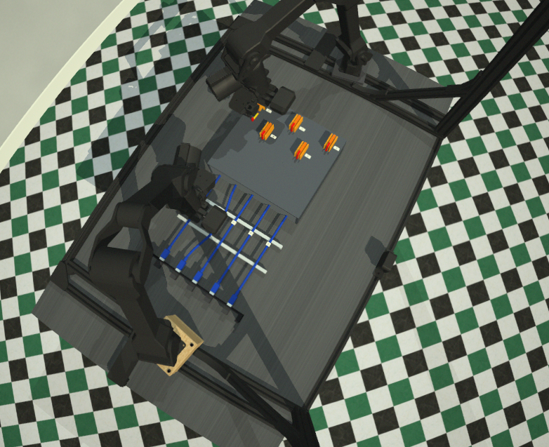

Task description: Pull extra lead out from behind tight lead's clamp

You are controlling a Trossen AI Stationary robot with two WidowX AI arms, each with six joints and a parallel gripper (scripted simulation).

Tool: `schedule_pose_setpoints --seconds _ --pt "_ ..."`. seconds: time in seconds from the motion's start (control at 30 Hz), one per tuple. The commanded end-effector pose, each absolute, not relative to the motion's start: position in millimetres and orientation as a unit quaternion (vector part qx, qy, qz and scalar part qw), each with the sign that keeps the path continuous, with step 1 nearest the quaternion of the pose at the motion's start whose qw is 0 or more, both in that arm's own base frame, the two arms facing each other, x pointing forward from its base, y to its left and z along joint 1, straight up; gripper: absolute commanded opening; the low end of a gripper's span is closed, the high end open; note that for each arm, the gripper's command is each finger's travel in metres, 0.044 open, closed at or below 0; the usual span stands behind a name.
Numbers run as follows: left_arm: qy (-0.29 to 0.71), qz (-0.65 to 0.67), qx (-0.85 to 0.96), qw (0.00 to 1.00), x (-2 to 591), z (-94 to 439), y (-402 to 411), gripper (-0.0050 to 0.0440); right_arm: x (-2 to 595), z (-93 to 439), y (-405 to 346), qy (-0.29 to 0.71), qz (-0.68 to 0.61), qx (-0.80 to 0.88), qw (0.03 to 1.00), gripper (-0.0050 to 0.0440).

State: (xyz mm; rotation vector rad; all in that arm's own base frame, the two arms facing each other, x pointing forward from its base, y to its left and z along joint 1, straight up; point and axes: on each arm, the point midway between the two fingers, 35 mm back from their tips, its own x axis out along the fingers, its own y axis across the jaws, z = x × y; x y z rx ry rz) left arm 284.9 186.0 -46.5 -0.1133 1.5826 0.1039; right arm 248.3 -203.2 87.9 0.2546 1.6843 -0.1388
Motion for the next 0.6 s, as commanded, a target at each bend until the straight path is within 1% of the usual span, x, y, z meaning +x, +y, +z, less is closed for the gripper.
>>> schedule_pose_setpoints --seconds 0.0,0.4,0.43,0.57 --pt "0.703 0.051 -0.046 0.708 289 -39 189 -0.005 251 101 -205 0.733 -0.069 0.105 0.669 -0.005" --pt "0.703 0.051 -0.046 0.708 289 -39 189 -0.005 251 108 -205 0.733 -0.069 0.105 0.669 -0.005" --pt "0.703 0.051 -0.046 0.708 289 -15 189 -0.005 251 107 -205 0.735 -0.067 0.107 0.666 -0.005" --pt "0.703 0.051 -0.046 0.708 289 -15 189 -0.005 251 107 -205 0.735 -0.067 0.107 0.666 -0.005"
